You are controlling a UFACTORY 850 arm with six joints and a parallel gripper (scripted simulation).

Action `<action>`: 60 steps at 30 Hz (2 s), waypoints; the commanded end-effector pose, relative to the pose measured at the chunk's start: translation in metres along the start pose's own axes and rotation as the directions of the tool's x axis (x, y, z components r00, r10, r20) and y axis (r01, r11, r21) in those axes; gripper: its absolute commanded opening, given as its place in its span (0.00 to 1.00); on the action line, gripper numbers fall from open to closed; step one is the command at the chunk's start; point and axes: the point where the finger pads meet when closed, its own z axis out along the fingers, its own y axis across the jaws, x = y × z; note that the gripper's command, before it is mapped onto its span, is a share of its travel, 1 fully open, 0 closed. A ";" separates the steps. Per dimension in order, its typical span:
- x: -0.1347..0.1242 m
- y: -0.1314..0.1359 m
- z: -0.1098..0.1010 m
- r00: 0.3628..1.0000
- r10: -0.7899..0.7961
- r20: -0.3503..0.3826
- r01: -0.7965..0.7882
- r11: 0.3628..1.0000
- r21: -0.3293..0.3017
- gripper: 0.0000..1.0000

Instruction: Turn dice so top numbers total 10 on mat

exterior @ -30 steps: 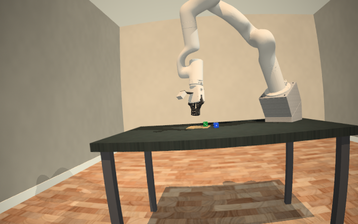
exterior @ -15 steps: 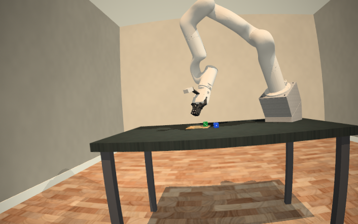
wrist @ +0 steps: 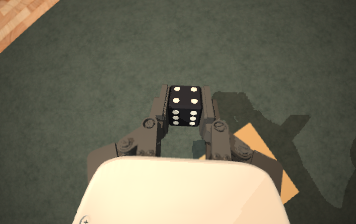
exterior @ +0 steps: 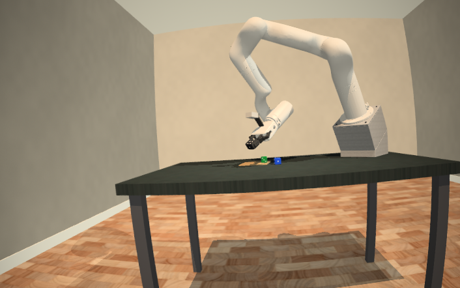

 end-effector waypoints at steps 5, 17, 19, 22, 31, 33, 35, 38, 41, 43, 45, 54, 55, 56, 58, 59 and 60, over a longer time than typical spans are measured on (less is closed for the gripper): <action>-0.001 0.000 0.000 0.995 -0.001 -0.099 0.002 1.000 0.001 0.27; -0.008 0.000 0.005 0.995 -0.001 -0.099 0.001 1.000 0.001 0.27; -0.012 0.000 0.008 0.995 -0.001 -0.099 0.001 1.000 0.001 0.27; -0.020 0.000 0.013 0.995 -0.001 -0.099 0.001 1.000 0.001 0.27; -0.040 0.000 0.026 0.995 -0.001 -0.099 0.001 1.000 0.001 0.27; -0.045 0.000 0.030 0.995 -0.001 -0.099 0.002 1.000 0.001 0.27; -0.050 0.000 0.033 0.995 -0.001 -0.099 0.002 1.000 0.001 0.27; -0.055 0.000 0.036 0.995 -0.001 -0.099 0.002 1.000 0.001 0.27; -0.057 0.000 0.038 0.995 -0.001 -0.099 0.002 1.000 0.001 0.27; -0.058 0.000 0.038 0.995 -0.001 -0.099 0.002 1.000 0.001 0.27; -0.058 0.000 0.038 0.995 -0.001 -0.099 0.002 1.000 0.001 0.27; -0.058 0.000 0.038 0.995 -0.001 -0.099 0.002 1.000 0.001 0.27; -0.058 0.000 0.038 0.995 -0.001 -0.099 0.002 1.000 0.001 0.27; -0.058 0.000 0.038 0.995 -0.001 -0.099 0.002 1.000 0.001 0.27; -0.058 0.000 0.038 0.995 -0.001 -0.099 0.002 1.000 0.001 0.27; -0.058 0.000 0.038 0.995 -0.001 -0.099 0.002 1.000 0.001 0.27; -0.058 0.000 0.038 0.995 -0.001 -0.099 0.002 1.000 0.001 0.27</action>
